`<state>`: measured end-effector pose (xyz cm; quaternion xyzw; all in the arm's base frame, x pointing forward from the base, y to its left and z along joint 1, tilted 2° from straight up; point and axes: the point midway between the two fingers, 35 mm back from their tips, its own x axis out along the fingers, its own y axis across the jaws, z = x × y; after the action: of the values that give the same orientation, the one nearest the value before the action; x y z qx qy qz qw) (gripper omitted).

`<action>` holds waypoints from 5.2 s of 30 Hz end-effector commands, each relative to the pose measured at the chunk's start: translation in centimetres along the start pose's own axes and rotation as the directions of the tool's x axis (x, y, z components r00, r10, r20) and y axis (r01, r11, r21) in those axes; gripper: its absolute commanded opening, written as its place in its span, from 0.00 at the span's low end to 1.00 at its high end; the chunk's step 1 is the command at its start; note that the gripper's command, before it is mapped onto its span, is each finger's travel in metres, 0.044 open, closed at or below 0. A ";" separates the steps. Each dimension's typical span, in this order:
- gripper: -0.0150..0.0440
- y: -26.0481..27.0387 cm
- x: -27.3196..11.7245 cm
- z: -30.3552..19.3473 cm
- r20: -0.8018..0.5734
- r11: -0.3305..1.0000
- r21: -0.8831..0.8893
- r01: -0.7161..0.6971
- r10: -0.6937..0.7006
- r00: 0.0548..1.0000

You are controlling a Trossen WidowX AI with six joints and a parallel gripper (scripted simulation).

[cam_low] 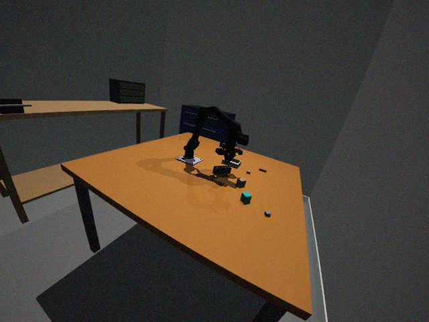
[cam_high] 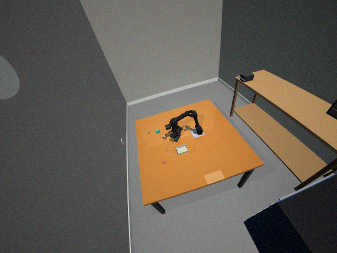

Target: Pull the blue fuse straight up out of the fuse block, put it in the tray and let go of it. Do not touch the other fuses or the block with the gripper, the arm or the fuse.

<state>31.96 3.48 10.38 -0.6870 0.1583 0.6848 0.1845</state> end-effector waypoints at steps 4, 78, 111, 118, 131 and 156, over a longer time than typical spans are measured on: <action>0.38 0.0 0.8 0.2 0.008 1.000 0.003 0.002 -0.002 1.000; 0.25 0.2 3.5 0.4 0.005 1.000 0.000 -0.002 0.002 1.000; 0.25 0.2 1.8 0.4 0.006 1.000 0.001 0.000 0.000 1.000; 0.25 0.1 1.5 0.4 0.007 1.000 0.002 0.000 0.000 1.000; 0.25 0.2 0.9 0.4 0.007 1.000 0.002 0.001 -0.001 1.000; 0.25 0.2 -0.9 0.4 0.008 1.000 0.003 0.002 -0.002 1.000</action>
<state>31.48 3.45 10.74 -0.6837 0.1609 0.6872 0.1854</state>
